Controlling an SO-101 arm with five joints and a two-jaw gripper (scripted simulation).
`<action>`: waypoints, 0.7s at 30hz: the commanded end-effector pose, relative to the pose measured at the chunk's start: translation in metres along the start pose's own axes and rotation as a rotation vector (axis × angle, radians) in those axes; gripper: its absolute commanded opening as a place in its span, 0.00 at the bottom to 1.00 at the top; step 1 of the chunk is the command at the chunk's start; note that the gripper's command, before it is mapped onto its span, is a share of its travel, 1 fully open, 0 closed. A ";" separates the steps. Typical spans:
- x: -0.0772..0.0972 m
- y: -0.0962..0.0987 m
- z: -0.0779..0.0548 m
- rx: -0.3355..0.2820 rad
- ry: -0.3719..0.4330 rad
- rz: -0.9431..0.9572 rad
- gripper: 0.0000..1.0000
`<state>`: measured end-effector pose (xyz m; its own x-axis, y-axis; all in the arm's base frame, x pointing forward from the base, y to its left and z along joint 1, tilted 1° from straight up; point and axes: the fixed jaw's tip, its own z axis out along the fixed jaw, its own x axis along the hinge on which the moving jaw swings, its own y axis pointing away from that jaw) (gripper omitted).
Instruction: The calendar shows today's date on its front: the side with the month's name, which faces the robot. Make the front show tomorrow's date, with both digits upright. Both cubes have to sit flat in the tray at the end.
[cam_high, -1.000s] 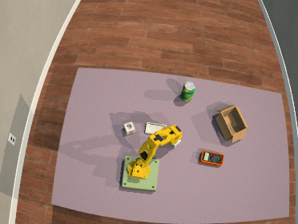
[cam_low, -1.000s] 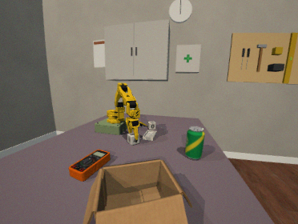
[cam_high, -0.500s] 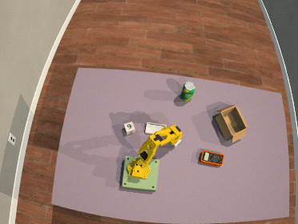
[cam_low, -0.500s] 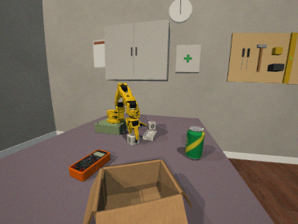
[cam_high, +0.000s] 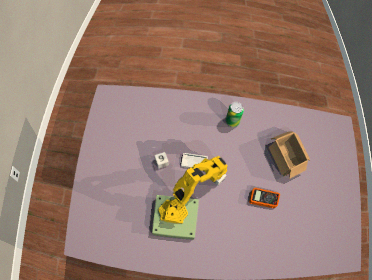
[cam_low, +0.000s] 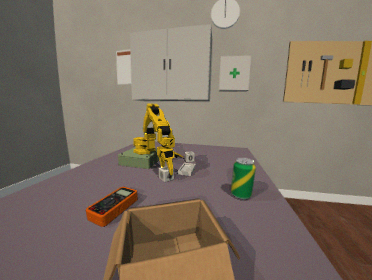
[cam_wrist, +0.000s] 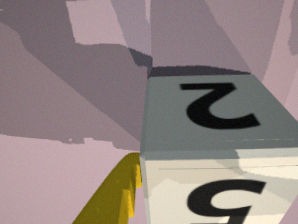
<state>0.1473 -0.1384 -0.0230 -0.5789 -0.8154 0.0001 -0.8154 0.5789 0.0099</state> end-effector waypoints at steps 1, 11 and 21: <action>0.000 0.003 -0.004 -0.019 -0.004 -0.001 0.36; 0.001 0.001 -0.032 -0.019 -0.004 -0.001 0.36; 0.001 0.003 -0.054 -0.019 -0.004 -0.001 0.36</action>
<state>0.1436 -0.1349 0.0217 -0.5790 -0.8153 -0.0059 -0.8142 0.5778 0.0564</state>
